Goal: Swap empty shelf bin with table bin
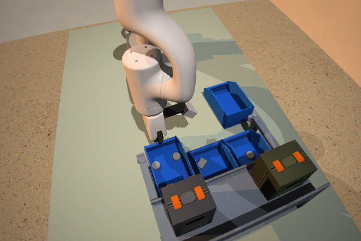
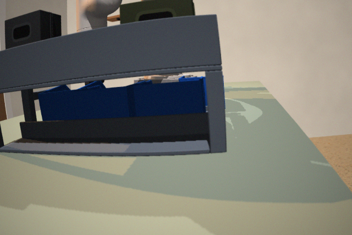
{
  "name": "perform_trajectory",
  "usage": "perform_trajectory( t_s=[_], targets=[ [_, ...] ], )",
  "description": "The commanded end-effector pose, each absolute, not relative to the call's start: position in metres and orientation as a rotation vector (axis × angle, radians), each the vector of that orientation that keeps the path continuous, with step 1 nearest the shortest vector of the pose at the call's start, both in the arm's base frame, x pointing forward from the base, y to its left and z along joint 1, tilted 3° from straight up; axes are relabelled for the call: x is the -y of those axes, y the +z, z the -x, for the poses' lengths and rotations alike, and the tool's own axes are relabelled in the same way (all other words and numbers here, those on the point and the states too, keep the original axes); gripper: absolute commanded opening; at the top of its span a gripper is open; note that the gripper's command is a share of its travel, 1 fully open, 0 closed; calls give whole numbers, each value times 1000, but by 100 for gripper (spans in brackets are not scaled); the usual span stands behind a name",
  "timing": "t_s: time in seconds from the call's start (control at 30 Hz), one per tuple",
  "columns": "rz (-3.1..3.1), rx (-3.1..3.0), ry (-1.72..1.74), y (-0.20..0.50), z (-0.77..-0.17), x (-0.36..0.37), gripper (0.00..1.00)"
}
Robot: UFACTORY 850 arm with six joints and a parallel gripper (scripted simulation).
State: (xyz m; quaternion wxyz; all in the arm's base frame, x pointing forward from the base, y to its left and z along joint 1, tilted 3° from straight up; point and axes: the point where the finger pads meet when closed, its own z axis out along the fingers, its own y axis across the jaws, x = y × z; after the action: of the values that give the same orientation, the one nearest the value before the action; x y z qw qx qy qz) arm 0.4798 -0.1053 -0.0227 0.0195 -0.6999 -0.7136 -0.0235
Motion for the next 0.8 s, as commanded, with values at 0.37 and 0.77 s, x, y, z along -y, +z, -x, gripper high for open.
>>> perform_trajectory(
  t_s=[0.37,0.77],
  targets=[
    [2173,2216,-74,-22,-487,105,0],
    [2173,2216,-74,-21,-498,105,0]
  ],
)
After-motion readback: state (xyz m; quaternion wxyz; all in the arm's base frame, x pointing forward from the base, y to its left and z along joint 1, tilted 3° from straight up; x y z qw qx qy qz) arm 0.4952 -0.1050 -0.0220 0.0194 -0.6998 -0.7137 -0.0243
